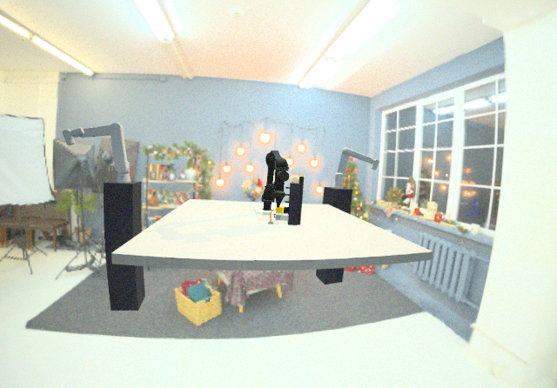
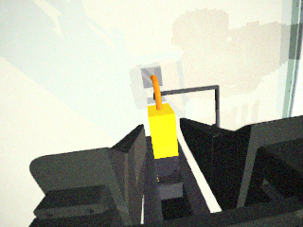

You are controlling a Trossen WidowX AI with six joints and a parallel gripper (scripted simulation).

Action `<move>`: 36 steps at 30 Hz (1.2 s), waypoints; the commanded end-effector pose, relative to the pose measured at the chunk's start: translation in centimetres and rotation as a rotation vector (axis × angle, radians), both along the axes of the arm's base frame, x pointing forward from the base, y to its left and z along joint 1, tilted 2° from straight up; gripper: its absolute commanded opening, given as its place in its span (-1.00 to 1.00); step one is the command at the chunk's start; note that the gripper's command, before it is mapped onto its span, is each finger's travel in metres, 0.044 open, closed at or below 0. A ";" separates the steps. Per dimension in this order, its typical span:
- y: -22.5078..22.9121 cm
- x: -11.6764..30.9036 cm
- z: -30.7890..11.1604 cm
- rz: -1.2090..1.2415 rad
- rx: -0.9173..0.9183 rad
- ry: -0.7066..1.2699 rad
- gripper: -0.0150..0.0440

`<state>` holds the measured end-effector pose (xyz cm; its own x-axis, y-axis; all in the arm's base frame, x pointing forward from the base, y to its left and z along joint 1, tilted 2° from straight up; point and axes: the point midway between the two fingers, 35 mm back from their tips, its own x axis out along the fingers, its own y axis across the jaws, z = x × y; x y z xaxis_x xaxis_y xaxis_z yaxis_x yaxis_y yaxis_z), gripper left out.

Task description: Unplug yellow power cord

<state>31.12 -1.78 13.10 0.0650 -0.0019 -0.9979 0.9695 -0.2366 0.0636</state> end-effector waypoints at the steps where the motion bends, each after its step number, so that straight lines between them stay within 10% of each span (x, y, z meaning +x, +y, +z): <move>1: 0.2 0.0 -0.1 -0.006 0.000 0.003 0.05; 36: -1.2 -0.1 -1.0 -0.002 -0.001 0.001 -0.49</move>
